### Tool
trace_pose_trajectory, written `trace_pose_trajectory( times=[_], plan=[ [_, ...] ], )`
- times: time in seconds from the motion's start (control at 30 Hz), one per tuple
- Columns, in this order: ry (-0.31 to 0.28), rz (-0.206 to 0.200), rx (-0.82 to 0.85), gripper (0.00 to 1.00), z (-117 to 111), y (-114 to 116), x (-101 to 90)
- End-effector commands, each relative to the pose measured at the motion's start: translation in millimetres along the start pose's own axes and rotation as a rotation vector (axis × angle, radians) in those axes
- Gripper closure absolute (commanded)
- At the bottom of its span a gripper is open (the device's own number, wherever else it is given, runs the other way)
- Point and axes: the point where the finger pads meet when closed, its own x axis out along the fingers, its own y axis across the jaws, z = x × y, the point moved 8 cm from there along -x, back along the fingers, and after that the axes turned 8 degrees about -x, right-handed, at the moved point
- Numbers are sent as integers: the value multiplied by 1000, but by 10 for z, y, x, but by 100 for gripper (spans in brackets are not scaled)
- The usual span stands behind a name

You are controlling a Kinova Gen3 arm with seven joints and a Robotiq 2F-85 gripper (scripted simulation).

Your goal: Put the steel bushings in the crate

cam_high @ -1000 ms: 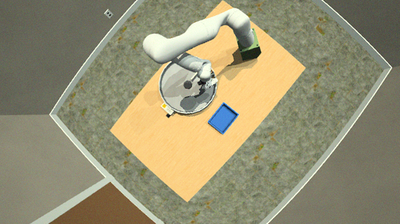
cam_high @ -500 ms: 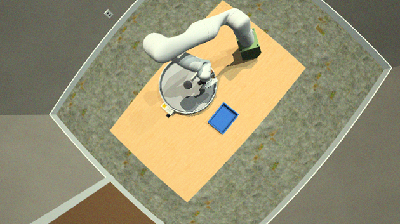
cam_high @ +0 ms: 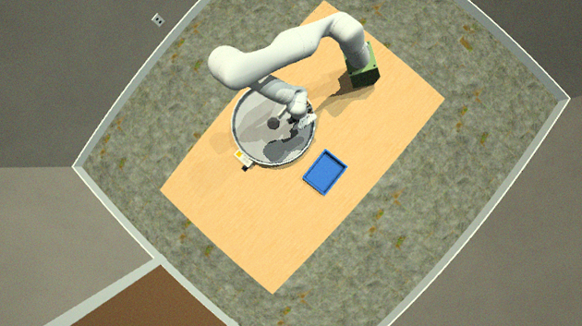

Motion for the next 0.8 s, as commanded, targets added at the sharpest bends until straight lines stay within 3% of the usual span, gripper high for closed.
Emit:
trace_pose_trajectory(
  times=[0.0,0.77],
  plan=[
    [0,4,-1,100,-3,9,-41],
    [0,3,-1,100,-3,8,-145]
  ],
)
